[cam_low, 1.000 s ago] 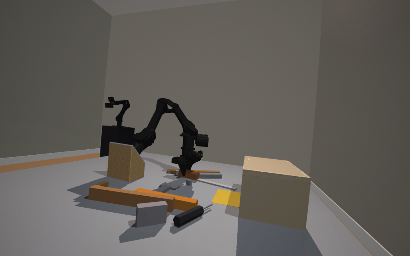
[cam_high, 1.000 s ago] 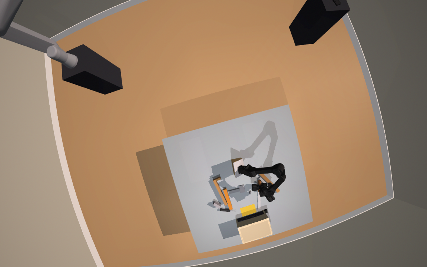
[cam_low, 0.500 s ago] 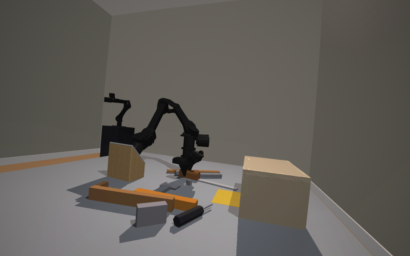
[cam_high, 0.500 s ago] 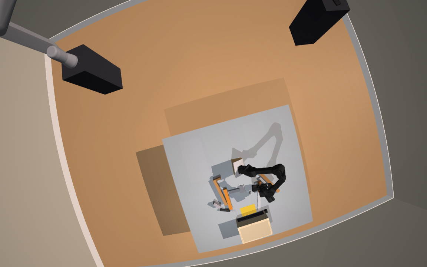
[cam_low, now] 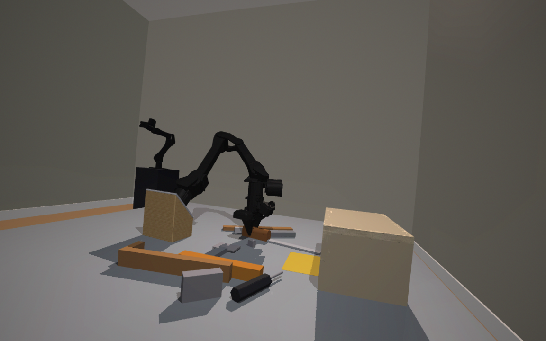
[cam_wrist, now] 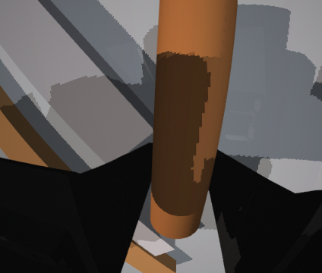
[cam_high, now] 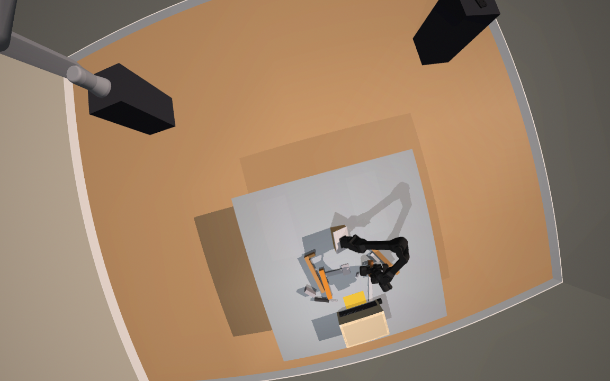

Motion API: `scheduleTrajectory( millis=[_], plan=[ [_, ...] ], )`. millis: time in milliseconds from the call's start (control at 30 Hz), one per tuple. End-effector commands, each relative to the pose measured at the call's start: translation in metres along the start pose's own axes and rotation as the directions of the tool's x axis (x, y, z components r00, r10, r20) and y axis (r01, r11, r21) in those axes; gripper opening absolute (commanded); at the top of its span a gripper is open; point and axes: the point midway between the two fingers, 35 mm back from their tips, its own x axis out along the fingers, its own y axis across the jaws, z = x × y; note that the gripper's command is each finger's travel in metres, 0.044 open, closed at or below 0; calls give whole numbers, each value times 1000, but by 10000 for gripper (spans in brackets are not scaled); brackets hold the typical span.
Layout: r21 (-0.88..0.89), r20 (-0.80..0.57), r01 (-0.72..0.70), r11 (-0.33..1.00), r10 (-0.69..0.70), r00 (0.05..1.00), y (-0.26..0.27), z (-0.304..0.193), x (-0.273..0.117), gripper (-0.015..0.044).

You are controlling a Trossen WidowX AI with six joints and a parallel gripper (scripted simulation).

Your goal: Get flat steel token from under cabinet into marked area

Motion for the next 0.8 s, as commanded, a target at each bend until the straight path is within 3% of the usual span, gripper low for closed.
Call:
scheduleTrajectory(
  millis=[0, 767],
  plan=[
    [-7, -2, -3, 1000, 3, 1000, 1, 6, 0, 0],
    [-10, -2, -3, 1000, 3, 1000, 2, 33, -1, 0]
  ],
)
